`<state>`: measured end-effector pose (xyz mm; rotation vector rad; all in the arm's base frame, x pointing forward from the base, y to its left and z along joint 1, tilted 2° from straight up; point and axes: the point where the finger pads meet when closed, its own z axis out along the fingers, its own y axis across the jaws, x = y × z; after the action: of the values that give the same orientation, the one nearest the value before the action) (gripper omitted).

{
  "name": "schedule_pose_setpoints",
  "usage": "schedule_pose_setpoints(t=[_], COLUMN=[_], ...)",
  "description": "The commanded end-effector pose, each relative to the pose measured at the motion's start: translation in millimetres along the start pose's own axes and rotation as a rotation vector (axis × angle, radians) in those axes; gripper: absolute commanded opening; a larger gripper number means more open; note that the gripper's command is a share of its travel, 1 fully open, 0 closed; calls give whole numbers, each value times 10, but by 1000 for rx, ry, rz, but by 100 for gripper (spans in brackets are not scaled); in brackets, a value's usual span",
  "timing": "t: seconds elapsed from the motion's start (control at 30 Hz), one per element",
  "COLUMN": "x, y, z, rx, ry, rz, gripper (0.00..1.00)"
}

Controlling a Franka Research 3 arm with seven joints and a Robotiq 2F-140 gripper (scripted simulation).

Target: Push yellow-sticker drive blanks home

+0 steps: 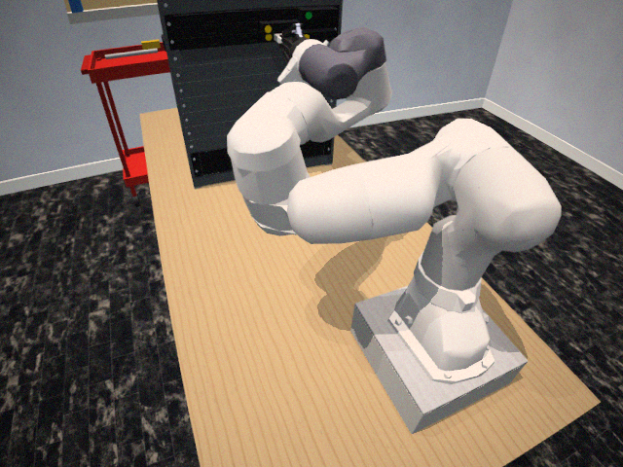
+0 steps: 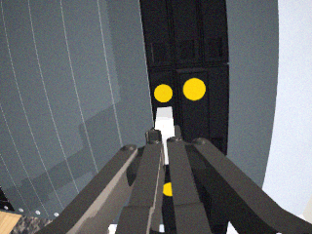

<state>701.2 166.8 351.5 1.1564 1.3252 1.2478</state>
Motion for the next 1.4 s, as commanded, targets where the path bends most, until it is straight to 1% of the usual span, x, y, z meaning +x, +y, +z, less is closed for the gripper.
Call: schedule_pose_setpoints(t=[0.0, 0.27, 0.37, 0.63, 0.77, 1.0, 1.2, 1.37], x=[-87, -85, -83, -74, -72, -70, 38, 47], y=[52, 51, 50, 45, 44, 46, 247, 263], z=[33, -41, -168, -628, -763, -790, -851, -842], rx=[-11, -11, -11, -11, -11, -11, -11, -11], ry=[-21, -21, -21, -21, -21, -21, -21, -21], rz=[7, 7, 7, 7, 7, 7, 7, 7], gripper=[0, 0, 0, 0, 0, 0, 0, 0])
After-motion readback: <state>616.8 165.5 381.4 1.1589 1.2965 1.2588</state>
